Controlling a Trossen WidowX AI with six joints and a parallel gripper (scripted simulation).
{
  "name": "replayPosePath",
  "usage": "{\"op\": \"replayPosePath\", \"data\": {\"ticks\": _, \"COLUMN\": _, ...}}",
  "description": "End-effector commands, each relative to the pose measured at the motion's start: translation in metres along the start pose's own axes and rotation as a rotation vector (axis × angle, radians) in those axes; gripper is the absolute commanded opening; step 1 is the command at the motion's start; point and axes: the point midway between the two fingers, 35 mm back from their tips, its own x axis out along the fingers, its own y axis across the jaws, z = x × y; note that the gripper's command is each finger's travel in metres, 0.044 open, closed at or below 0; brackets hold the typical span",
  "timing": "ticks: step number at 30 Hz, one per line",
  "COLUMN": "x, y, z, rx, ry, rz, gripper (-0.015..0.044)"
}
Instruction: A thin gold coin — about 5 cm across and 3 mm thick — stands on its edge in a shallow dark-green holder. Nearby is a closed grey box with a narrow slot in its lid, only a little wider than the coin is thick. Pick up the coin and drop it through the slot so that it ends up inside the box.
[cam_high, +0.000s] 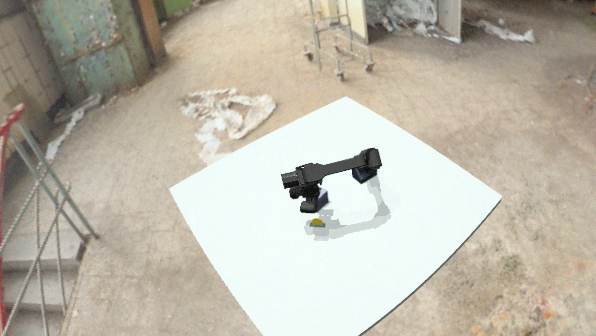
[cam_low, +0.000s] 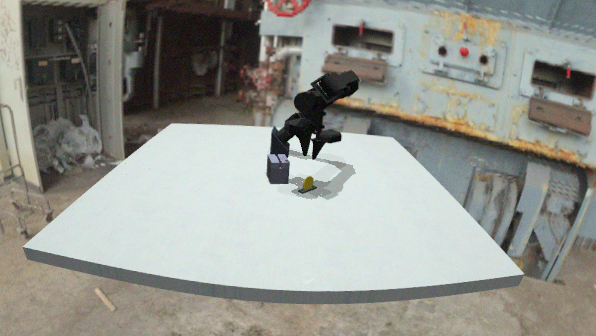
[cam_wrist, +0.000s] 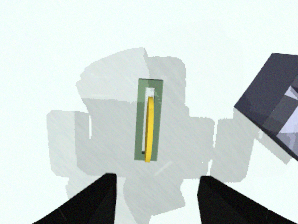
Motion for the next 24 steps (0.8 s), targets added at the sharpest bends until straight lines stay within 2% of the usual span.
{"op": "replayPosePath", "data": {"ticks": 1, "x": 0.025, "y": 0.0, "z": -0.004, "rx": 0.007, "ry": 0.012, "rz": 0.001, "gripper": 0.0161}}
{"op": "replayPosePath", "data": {"ticks": 24, "x": 0.068, "y": 0.002, "z": -0.006, "rx": 0.006, "ry": 0.012, "rz": 0.001, "gripper": 0.0161}}
